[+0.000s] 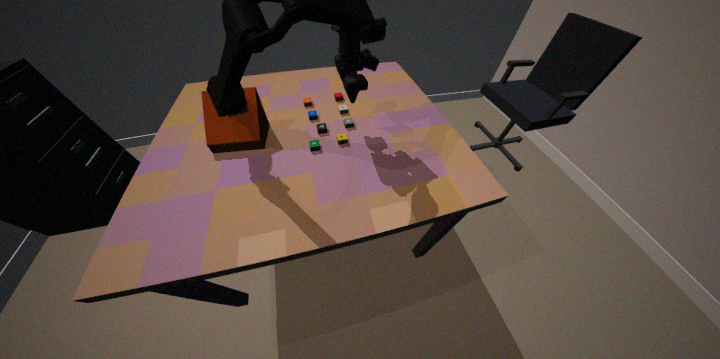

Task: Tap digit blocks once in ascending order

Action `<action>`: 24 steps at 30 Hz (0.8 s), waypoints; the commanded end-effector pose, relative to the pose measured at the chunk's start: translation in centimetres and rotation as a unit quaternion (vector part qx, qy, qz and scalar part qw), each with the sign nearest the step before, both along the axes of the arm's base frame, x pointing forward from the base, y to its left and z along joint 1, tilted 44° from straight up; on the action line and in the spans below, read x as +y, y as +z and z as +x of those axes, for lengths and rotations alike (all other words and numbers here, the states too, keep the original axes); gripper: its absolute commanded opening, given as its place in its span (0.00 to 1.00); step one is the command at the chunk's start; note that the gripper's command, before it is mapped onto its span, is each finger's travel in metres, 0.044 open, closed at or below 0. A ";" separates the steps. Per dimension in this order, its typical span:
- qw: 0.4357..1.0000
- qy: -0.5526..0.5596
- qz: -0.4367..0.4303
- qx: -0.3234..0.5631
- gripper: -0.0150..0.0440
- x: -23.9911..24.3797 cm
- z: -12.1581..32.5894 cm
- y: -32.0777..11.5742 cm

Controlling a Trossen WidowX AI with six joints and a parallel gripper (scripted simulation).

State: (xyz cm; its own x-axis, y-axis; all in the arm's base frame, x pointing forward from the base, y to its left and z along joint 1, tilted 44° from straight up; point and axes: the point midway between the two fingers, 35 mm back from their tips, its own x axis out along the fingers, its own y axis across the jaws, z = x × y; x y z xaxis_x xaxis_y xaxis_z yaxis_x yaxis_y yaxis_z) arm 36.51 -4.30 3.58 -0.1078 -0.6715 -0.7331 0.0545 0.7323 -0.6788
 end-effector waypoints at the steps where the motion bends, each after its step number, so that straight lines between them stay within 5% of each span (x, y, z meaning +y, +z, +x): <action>1: 1.000 0.002 -0.002 0.004 0.93 -0.1 -0.1 0.0; 9: 1.000 0.002 -0.004 0.005 0.93 -5.7 -4.3 5.8; 24: 1.000 0.002 -0.004 0.005 0.93 -5.8 -4.4 5.9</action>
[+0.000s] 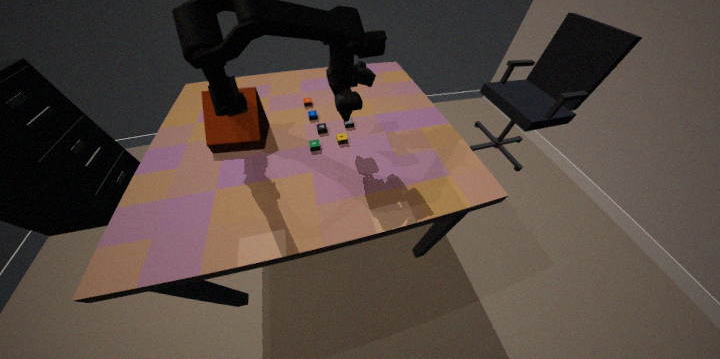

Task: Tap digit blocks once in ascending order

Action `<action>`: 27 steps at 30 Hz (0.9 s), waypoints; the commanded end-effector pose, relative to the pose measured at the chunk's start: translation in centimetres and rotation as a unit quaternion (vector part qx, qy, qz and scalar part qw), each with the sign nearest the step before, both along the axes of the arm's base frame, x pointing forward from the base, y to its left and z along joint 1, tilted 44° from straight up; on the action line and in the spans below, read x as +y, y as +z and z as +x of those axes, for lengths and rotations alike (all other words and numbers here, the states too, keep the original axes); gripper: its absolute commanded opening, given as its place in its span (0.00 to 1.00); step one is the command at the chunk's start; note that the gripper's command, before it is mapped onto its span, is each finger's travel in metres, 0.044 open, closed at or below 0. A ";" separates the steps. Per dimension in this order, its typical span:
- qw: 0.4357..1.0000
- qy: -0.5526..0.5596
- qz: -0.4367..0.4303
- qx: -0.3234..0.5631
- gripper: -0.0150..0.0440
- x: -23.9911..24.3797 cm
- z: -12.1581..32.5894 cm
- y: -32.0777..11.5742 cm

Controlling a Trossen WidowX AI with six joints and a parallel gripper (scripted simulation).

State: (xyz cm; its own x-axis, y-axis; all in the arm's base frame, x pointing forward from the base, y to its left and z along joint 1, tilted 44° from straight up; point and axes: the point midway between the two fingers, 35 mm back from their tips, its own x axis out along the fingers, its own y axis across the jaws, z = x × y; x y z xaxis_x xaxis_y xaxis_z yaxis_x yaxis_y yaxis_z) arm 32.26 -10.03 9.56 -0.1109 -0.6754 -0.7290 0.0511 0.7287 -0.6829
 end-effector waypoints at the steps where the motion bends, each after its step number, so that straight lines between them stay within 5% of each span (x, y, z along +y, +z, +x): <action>1: 1.000 0.002 -0.001 0.003 0.93 -0.1 -0.1 0.0; 24: 1.000 0.002 0.001 0.001 0.93 5.6 4.2 -6.0; 27: 1.000 0.002 0.001 0.001 0.80 3.6 4.1 -8.2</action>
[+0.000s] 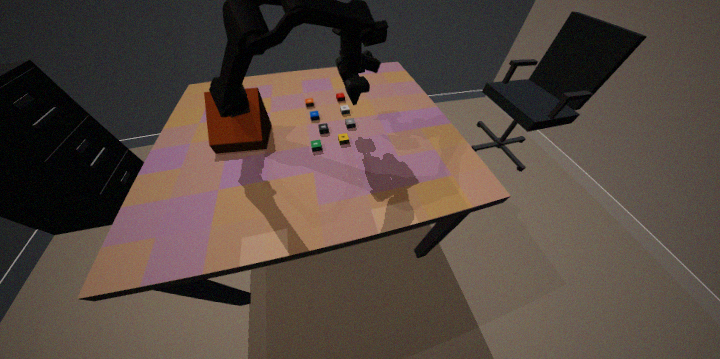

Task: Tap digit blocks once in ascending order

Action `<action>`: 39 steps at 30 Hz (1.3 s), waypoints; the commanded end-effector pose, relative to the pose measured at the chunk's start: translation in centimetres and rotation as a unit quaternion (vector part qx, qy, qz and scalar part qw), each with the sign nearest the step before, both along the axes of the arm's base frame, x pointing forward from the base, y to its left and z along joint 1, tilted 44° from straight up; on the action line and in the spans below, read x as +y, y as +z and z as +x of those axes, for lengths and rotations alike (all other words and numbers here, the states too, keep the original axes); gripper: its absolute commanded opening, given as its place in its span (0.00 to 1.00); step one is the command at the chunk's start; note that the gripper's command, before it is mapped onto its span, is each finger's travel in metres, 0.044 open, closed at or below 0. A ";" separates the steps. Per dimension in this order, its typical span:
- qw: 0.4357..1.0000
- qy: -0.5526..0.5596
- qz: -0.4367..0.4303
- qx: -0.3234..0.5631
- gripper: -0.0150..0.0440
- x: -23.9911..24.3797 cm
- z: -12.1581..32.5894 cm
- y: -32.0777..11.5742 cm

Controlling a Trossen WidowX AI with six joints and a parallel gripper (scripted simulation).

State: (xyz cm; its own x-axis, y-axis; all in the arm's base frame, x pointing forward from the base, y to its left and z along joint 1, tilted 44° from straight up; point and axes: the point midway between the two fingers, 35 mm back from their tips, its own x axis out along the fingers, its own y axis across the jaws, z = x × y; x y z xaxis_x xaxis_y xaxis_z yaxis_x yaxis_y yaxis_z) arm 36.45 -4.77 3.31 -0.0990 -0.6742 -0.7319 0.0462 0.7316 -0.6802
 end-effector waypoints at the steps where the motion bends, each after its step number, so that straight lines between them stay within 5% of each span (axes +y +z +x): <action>1: 1.000 -0.004 -0.001 0.004 0.75 -3.1 -0.4 -3.5; 12: 1.000 -0.004 -0.003 0.004 0.29 -5.1 -1.0 -5.6; 39: 1.000 -0.004 -0.004 0.004 0.29 -6.7 -1.2 -7.2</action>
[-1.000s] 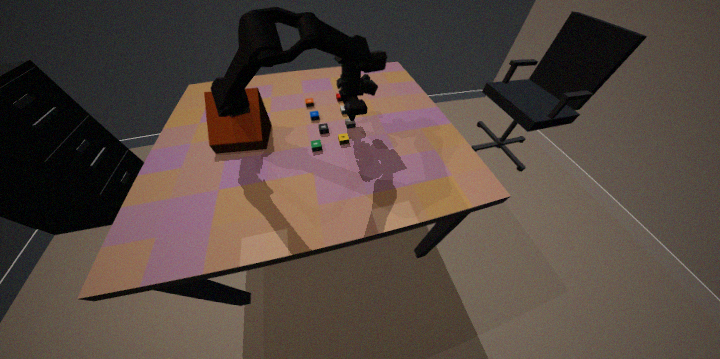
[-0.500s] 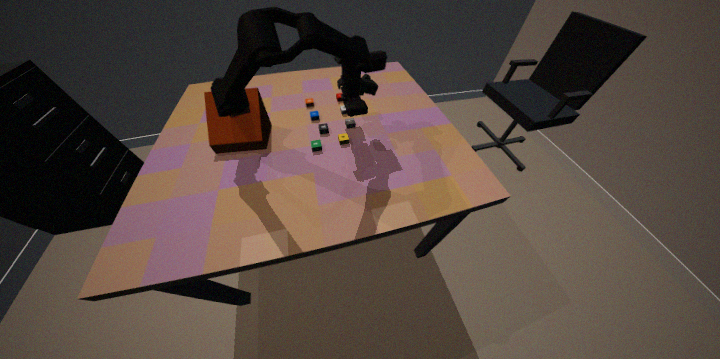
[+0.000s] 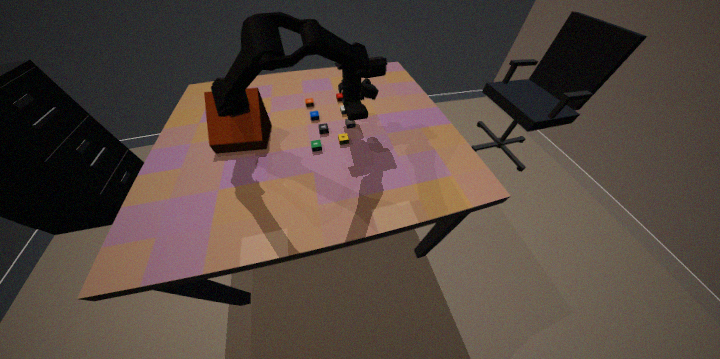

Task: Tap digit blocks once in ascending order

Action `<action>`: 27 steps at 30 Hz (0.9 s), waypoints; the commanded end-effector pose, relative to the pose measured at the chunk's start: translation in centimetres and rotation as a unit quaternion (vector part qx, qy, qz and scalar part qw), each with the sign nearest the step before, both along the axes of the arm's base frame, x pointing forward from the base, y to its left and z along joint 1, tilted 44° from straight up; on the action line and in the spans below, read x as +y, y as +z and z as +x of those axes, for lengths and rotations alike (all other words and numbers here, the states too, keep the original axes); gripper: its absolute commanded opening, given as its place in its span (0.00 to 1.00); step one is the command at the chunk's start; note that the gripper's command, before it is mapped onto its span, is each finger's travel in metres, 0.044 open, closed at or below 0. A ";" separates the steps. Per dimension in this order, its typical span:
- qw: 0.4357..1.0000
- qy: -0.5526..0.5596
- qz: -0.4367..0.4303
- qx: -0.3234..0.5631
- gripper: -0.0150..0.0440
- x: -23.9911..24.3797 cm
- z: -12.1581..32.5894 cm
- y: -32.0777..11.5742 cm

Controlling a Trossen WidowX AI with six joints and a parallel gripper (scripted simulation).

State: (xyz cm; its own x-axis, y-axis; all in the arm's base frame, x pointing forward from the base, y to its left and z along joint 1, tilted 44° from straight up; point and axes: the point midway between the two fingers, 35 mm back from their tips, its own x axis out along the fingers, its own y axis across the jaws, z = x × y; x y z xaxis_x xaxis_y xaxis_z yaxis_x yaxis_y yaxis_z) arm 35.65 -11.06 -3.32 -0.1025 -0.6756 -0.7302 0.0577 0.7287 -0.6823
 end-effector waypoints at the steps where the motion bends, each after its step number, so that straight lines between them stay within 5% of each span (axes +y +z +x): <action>1: 1.000 0.002 -0.002 0.007 0.29 -0.5 -0.4 -0.7; 20: 1.000 0.002 -0.001 0.007 0.29 1.4 -0.1 1.3; 27: 1.000 0.002 0.001 0.007 0.29 6.7 0.8 6.9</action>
State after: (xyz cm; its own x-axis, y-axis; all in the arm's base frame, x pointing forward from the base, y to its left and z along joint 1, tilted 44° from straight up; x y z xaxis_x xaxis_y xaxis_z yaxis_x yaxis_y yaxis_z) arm 36.04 -6.29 1.28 -0.1210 -0.6780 -0.7251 0.0332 0.7273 -0.6855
